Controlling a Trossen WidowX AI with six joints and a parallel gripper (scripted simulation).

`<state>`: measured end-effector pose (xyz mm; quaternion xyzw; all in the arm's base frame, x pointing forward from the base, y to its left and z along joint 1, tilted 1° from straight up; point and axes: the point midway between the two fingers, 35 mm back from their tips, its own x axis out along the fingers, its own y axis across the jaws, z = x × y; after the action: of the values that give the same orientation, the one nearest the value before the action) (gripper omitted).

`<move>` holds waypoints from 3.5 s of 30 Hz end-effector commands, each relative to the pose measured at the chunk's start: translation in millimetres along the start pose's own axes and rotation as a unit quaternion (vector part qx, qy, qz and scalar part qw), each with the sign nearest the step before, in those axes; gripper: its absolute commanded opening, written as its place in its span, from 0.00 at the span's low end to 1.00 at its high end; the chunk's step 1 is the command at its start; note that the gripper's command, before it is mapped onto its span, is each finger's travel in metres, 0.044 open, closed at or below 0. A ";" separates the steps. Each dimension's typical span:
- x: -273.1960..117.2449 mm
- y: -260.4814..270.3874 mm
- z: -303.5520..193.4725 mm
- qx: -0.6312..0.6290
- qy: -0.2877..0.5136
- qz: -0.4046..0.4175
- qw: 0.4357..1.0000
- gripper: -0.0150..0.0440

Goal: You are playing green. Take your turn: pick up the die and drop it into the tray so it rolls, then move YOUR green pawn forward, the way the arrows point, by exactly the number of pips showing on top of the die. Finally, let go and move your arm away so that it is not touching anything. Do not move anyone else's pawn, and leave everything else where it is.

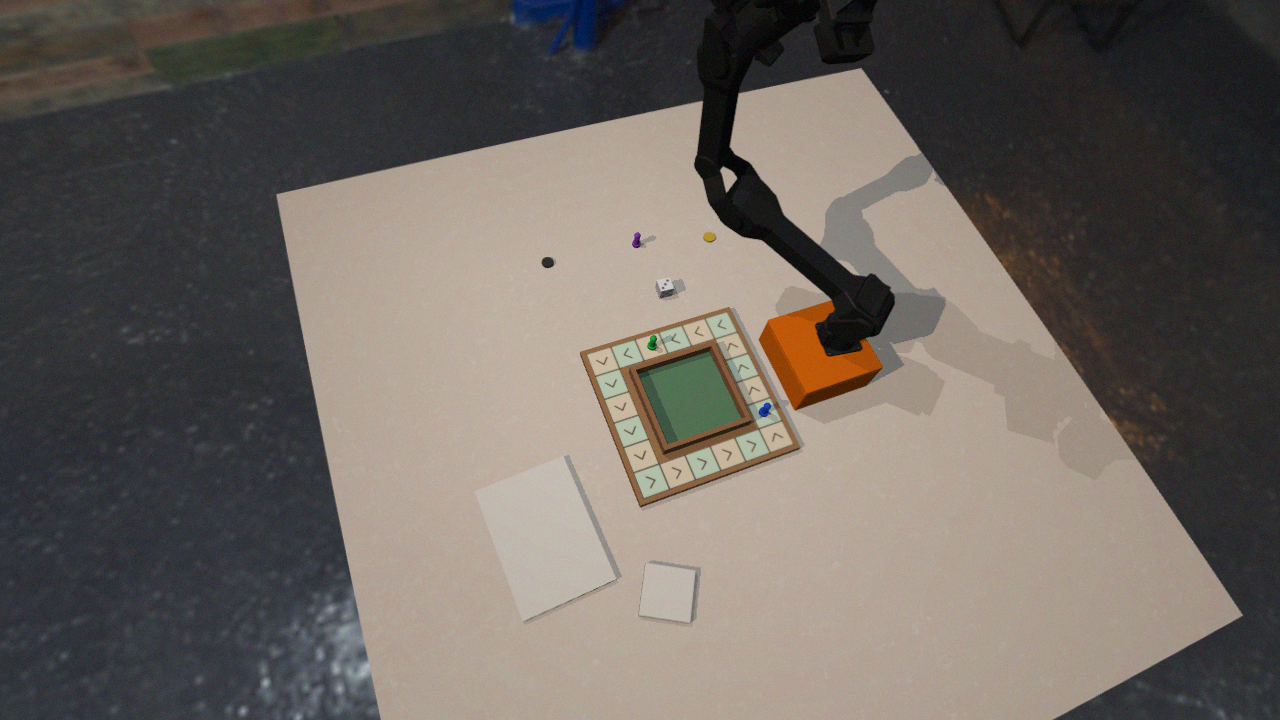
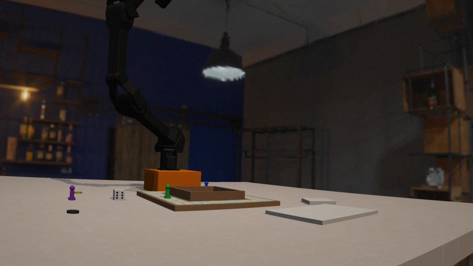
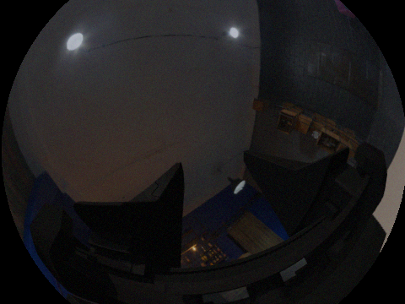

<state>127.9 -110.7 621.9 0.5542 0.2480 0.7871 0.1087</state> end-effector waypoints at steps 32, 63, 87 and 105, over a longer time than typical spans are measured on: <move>30.5 -337.6 45.9 -0.501 -0.032 -0.674 0.542 0.72; -426.0 -266.4 115.2 -0.092 -0.031 -0.980 0.171 0.72; -575.0 -230.2 -57.8 0.137 -0.056 -0.960 0.239 0.72; -596.1 -242.2 -63.6 0.137 -0.056 -0.960 0.239 0.72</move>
<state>262.3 -189.8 0.3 -0.0483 0.6911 0.0132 0.7210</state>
